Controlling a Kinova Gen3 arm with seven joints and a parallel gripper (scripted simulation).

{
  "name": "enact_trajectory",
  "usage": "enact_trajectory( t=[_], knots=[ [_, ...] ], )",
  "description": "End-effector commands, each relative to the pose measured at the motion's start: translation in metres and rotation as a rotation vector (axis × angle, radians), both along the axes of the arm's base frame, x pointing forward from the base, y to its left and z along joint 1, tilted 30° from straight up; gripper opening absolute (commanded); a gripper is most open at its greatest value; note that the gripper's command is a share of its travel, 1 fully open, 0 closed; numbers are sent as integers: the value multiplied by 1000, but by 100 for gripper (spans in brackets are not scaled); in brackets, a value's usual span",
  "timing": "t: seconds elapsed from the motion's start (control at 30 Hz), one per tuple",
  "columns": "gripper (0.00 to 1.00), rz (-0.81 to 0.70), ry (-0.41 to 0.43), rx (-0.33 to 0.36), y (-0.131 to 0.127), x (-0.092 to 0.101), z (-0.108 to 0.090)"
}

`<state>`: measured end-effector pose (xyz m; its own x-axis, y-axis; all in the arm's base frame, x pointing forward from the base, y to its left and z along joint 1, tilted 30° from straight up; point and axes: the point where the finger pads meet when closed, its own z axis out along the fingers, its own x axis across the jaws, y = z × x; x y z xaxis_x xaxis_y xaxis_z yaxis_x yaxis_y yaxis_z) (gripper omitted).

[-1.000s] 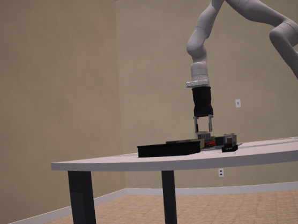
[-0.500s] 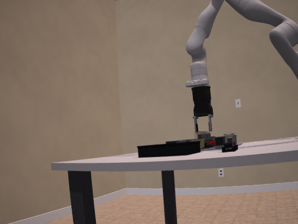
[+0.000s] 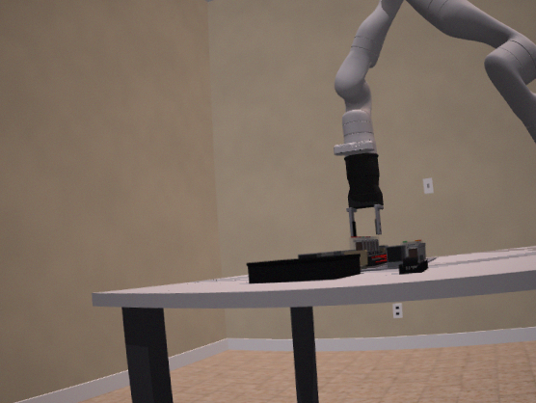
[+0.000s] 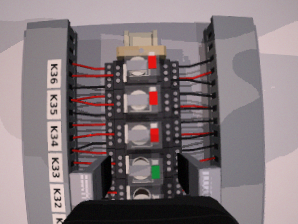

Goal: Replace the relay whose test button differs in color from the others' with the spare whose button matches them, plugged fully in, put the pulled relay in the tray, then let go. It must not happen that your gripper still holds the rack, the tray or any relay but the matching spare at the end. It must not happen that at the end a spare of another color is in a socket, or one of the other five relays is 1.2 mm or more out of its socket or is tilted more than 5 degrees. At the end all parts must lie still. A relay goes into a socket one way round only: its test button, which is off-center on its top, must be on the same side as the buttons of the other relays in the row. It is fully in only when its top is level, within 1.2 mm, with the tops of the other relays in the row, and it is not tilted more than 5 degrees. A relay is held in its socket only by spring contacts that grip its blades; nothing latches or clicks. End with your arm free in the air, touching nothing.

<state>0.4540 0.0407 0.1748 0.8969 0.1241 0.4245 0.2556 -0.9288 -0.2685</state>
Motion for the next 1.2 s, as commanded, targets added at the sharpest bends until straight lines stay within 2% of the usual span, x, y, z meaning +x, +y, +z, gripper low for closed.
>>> enact_trajectory(
  t=[0.0,0.8,1.17],
  knots=[
    [100,-3,-1,-1,-2,0,1],
    [100,-4,-2,-1,-5,0,3],
    [100,-4,-2,-1,-2,2,-2]
  ],
)
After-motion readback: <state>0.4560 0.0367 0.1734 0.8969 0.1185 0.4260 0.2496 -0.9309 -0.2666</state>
